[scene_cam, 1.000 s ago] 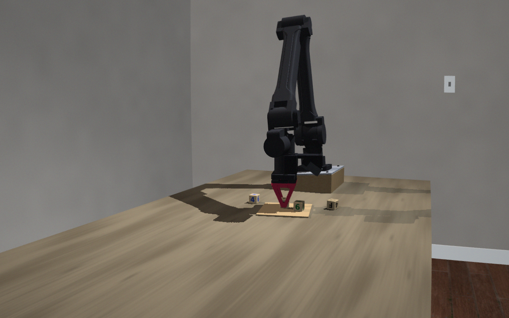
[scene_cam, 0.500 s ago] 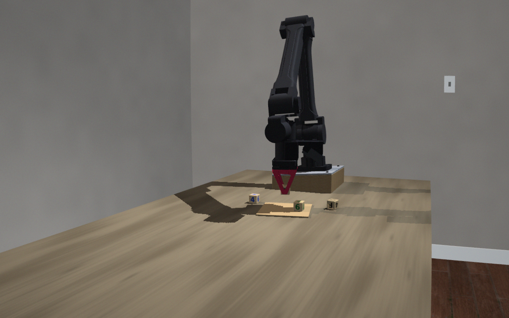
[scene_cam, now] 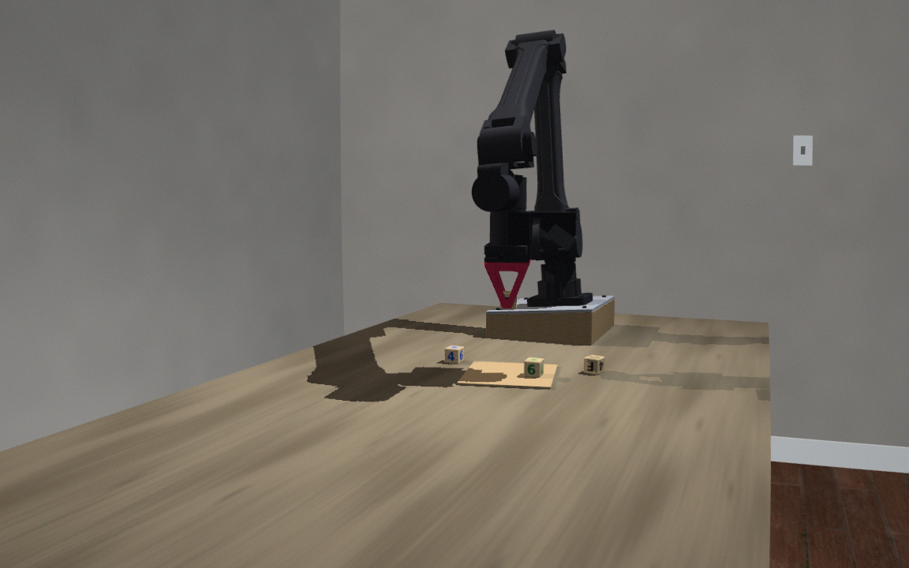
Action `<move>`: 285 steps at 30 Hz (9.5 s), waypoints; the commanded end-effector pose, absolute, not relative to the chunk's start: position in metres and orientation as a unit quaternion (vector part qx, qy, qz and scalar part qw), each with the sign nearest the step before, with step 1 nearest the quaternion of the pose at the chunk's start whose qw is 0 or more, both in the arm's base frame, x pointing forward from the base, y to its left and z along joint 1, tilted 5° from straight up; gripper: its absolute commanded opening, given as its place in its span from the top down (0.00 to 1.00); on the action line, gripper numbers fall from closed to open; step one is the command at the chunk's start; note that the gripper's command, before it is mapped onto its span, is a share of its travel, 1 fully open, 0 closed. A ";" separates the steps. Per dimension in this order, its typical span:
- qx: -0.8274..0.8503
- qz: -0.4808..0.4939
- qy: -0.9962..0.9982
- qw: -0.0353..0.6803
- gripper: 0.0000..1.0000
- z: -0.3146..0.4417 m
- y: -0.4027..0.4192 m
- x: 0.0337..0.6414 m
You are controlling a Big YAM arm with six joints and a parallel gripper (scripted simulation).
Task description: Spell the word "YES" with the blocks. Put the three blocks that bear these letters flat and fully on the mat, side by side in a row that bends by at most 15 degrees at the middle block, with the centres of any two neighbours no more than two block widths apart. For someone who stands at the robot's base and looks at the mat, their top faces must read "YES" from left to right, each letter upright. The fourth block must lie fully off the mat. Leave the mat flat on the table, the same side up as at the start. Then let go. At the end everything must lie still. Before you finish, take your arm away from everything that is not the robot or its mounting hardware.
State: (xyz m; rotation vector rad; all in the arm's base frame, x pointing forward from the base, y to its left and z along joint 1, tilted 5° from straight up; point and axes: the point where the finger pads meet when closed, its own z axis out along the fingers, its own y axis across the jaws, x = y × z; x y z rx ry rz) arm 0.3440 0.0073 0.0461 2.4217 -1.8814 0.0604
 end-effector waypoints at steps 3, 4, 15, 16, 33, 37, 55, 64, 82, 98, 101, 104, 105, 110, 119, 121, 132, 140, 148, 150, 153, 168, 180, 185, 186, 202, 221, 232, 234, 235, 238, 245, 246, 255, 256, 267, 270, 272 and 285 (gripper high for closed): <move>0.786 0.021 -0.617 0.034 0.79 0.052 0.008 0.350; 0.786 0.021 -0.617 0.034 0.79 0.052 0.008 0.350; 0.768 0.024 -0.639 0.032 0.79 0.053 0.009 0.355; 0.762 0.025 -0.647 0.031 0.79 0.054 0.010 0.356; 0.509 0.038 -0.860 0.014 0.79 0.061 0.016 0.371; 0.425 0.036 -0.905 0.012 0.79 0.061 0.017 0.374; 0.023 0.022 -1.000 0.002 0.79 0.059 0.021 0.379; -0.176 0.016 -0.984 0.000 0.79 0.061 0.023 0.389; -0.553 0.015 -0.833 -0.012 0.79 0.060 0.024 0.389; -0.699 0.019 -0.713 -0.040 0.79 0.059 0.018 0.387; -0.699 0.031 -0.714 -0.030 0.79 0.045 0.016 0.377; -0.700 0.035 -0.713 -0.026 0.79 0.035 0.014 0.372; -0.701 0.035 -0.712 -0.026 0.79 0.033 0.013 0.372; -0.697 0.035 -0.716 -0.025 0.79 0.022 0.015 0.371; -0.692 0.036 -0.721 -0.025 0.79 -0.023 0.010 0.370; -0.693 0.036 -0.719 -0.024 0.79 -0.031 0.007 0.370; -0.691 0.036 -0.721 -0.024 0.79 -0.053 0.008 0.369; -0.692 0.032 -0.720 -0.029 0.79 -0.049 0.007 0.372; -0.692 0.032 -0.720 -0.029 0.79 -0.048 0.007 0.372; -0.692 0.032 -0.720 -0.029 0.79 -0.048 0.007 0.372; -0.692 0.032 -0.720 -0.029 0.79 -0.048 0.007 0.372; -0.691 0.028 -0.721 -0.032 0.79 -0.046 0.007 0.370; -0.692 0.030 -0.721 -0.031 0.79 -0.047 0.007 0.367; -0.692 0.030 -0.721 -0.031 0.79 -0.047 0.007 0.367; -0.692 0.030 -0.721 -0.031 0.79 -0.047 0.007 0.367; -0.691 0.036 -0.721 -0.024 0.79 -0.056 0.006 0.364; -0.691 0.036 -0.721 -0.025 0.79 -0.057 0.006 0.364; -0.691 0.036 -0.721 -0.025 0.72 -0.057 0.006 0.364; -0.691 0.036 -0.721 -0.025 0.72 -0.057 0.006 0.364; -0.691 0.036 -0.721 -0.025 0.68 -0.057 0.006 0.364; -0.691 0.036 -0.721 -0.025 0.64 -0.057 0.006 0.364; -0.691 0.036 -0.721 -0.025 0.60 -0.057 0.006 0.364; -0.691 0.036 -0.721 -0.025 0.60 -0.057 0.006 0.364; -0.691 0.036 -0.721 -0.025 0.55 -0.057 0.006 0.364; -0.691 0.036 -0.721 -0.025 0.55 -0.057 0.006 0.364; -0.691 0.035 -0.721 -0.025 0.55 -0.057 0.006 0.364; -0.691 0.035 -0.721 -0.025 0.55 -0.055 0.006 0.364; -0.691 0.035 -0.721 -0.026 0.55 -0.052 0.007 0.364; -0.692 0.027 -0.721 -0.033 0.55 -0.033 0.010 0.372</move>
